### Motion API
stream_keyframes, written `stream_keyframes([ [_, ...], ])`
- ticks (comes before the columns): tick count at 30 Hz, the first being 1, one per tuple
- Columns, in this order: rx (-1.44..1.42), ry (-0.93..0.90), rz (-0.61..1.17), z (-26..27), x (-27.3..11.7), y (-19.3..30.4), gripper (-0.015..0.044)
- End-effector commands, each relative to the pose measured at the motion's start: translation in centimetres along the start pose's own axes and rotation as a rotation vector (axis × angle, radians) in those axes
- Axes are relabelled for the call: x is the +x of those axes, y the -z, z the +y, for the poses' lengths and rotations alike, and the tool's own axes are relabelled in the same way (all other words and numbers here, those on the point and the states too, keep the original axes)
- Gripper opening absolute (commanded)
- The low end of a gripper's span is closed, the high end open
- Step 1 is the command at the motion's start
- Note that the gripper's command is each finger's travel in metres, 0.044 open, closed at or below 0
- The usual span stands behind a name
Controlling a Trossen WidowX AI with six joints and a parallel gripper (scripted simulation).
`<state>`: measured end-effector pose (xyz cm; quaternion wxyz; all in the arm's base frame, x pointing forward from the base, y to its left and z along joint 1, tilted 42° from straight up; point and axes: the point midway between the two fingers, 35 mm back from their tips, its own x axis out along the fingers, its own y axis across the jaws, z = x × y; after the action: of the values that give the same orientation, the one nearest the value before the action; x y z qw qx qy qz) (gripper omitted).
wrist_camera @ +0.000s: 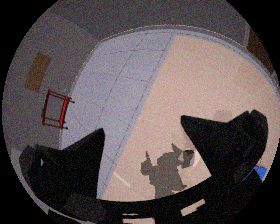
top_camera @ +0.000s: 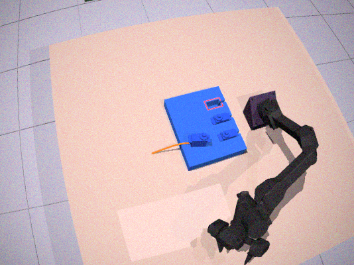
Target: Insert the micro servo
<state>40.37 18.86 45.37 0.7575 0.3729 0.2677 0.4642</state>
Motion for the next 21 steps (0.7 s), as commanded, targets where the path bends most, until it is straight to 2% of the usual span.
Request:
stream_keyframes([
  [1,0.043,0.131,-0.007,-5.6,-1.2,-0.2,0.0440],
  [10,0.169,0.416,0.025,-17.6,-6.6,1.4,0.0440],
  [21,0.377,0.661,0.156,-27.6,-15.5,7.4,0.0440],
])
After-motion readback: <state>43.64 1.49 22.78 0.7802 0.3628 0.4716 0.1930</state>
